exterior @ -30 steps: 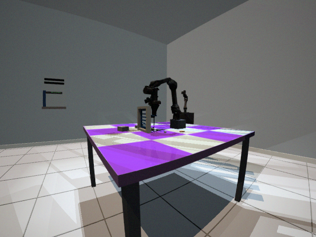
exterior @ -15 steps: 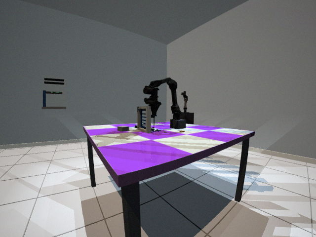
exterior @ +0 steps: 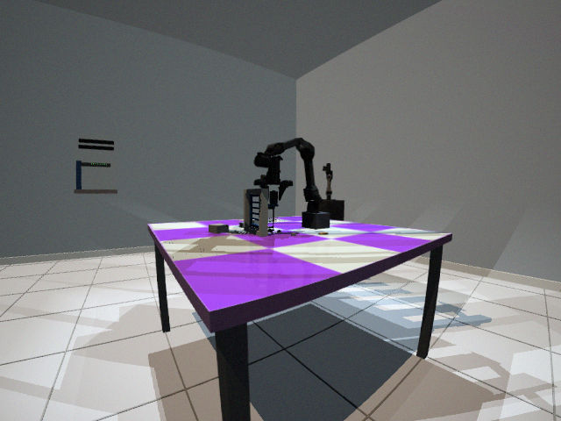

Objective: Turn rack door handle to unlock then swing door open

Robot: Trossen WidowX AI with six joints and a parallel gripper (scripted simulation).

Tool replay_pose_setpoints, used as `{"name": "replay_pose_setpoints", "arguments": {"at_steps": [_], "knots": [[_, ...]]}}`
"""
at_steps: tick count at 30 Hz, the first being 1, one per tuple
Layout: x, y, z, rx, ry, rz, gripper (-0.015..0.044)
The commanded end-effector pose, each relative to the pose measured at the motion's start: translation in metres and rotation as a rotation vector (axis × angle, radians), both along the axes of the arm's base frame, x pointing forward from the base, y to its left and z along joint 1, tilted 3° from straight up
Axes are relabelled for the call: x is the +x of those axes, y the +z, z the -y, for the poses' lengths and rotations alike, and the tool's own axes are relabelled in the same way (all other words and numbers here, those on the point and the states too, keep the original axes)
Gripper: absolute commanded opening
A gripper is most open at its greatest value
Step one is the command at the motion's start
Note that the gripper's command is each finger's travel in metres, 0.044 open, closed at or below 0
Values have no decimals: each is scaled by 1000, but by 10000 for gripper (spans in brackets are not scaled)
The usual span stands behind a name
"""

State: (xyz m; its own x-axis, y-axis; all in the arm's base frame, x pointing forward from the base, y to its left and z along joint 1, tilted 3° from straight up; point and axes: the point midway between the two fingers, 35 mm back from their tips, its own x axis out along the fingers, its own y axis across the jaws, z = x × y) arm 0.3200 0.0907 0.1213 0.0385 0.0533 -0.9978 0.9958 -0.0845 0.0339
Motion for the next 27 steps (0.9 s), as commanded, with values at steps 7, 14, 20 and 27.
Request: {"name": "replay_pose_setpoints", "arguments": {"at_steps": [7, 14, 20, 27], "knots": [[0, 0, 0, 3, -99, -6, 243], [0, 0, 0, 3, -99, -6, 98], [0, 0, 0, 3, -99, -6, 58], [0, 0, 0, 3, -99, -6, 23]]}}
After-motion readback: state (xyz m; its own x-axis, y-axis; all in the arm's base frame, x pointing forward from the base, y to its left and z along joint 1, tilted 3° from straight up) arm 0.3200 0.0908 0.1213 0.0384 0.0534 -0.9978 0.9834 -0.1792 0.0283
